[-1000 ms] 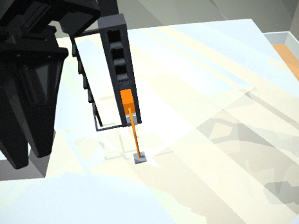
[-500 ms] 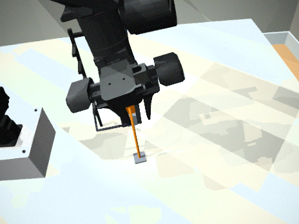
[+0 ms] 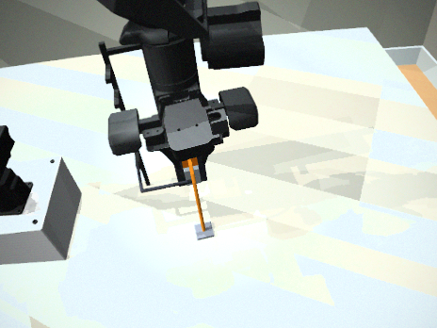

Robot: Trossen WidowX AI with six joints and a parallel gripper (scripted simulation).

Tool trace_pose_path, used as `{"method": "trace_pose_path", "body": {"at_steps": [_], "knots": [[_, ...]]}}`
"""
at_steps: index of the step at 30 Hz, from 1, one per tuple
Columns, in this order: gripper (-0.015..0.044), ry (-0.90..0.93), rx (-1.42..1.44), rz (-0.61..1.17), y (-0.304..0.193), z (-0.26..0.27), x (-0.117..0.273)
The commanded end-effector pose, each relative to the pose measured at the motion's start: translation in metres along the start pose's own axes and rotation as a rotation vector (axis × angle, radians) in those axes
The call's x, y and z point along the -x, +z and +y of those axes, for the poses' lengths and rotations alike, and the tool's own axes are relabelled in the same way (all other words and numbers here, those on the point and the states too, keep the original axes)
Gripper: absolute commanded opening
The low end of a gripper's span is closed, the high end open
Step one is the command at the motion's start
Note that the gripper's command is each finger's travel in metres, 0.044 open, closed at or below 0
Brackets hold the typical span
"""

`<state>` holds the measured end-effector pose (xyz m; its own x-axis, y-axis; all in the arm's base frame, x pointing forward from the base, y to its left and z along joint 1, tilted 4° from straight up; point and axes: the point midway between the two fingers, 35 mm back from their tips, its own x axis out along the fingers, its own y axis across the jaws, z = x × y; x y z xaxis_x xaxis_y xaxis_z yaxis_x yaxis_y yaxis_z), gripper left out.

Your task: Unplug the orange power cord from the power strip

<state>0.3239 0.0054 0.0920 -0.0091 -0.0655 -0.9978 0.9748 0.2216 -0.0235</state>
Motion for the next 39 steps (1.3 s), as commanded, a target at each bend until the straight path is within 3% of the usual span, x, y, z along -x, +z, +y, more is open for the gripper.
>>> {"method": "trace_pose_path", "body": {"at_steps": [1,39], "knots": [[0.0160,-0.002,-0.002,0.008,-0.006,0.000,0.000],[0.0160,-0.002,-0.002,0.011,-0.042,-0.001,-0.012]]}}
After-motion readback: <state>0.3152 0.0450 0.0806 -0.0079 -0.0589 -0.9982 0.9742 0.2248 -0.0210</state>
